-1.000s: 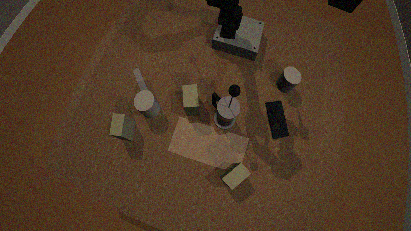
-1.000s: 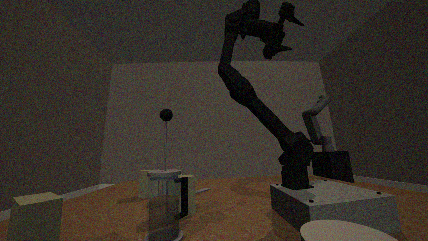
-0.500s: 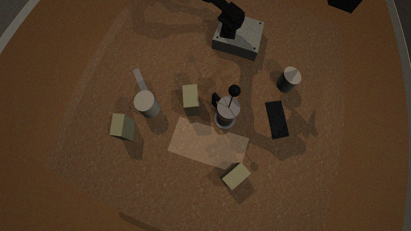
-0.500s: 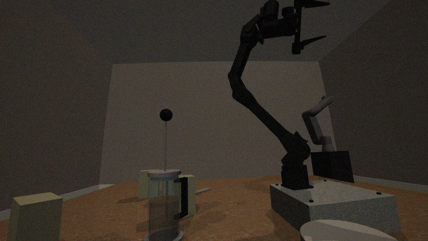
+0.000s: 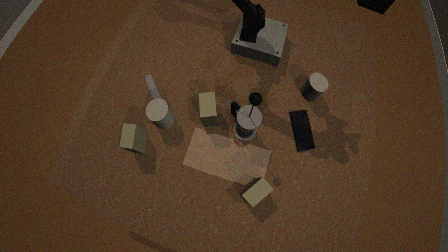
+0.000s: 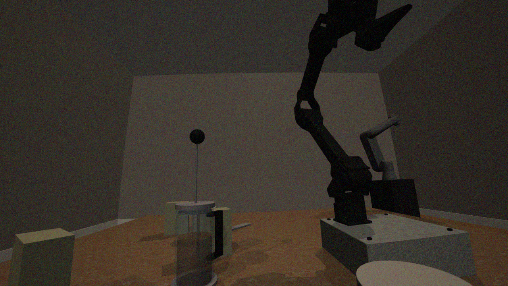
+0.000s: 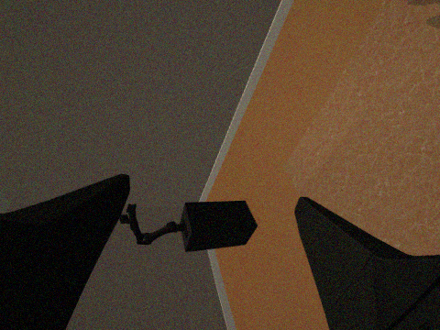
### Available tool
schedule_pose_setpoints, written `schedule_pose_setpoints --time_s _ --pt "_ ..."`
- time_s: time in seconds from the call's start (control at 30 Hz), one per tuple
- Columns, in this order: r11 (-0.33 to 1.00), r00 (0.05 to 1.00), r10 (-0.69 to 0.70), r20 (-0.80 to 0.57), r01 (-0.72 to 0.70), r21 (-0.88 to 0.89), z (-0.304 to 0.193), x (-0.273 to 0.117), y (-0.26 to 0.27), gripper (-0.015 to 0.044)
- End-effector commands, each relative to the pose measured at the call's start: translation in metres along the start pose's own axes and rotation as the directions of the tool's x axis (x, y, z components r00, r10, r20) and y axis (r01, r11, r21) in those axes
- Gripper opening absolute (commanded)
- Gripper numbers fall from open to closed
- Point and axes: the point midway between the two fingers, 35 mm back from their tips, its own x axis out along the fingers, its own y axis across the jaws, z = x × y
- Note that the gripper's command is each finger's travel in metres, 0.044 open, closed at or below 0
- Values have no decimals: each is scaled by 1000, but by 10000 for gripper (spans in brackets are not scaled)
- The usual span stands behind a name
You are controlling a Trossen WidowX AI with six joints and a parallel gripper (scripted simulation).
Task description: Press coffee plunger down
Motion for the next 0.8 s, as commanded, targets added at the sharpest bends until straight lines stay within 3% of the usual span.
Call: schedule_pose_setpoints --time_s 0.0,0.37,0.77 --pt "984 966 -63 251 101 -144 60 20 -21 440" --pt "839 710 -239 663 495 -228 189 -2 -90 440" --pt "507 276 -445 852 862 -15 276 -109 -193 440"
